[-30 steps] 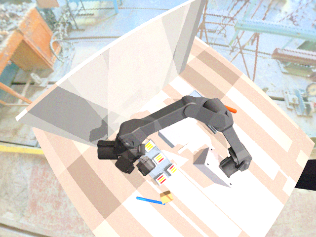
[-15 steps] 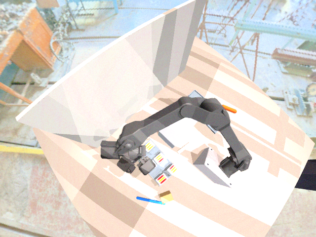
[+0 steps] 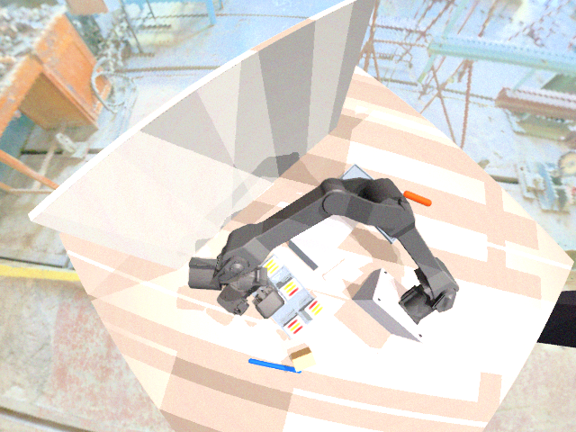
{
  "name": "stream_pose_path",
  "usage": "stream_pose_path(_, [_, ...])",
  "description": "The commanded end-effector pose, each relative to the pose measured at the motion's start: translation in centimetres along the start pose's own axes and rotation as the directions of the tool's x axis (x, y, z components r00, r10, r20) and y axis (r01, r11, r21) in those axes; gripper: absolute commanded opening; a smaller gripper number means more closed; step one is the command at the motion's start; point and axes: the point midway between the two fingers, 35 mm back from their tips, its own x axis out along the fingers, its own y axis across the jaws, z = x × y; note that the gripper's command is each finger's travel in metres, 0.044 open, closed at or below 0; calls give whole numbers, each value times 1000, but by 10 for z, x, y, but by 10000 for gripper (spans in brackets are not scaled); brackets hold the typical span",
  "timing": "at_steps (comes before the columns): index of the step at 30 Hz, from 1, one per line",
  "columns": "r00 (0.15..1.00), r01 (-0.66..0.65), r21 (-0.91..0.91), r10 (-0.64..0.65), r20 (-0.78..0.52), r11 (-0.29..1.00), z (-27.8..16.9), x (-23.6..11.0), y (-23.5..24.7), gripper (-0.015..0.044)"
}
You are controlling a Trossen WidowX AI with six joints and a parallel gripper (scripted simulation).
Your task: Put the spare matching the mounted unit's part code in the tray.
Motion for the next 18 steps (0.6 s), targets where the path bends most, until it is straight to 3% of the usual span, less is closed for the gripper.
stream_pose_path(1, [1000,-3,-8,3,-8,1000,-1,3,2,300])
stream_pose_path(12, [1000,-3,-8,3,-8,1000,-1,3,2,300])
stream_pose_path(18, [1000,-3,-4,3,-4,1000,0,2,2,162])
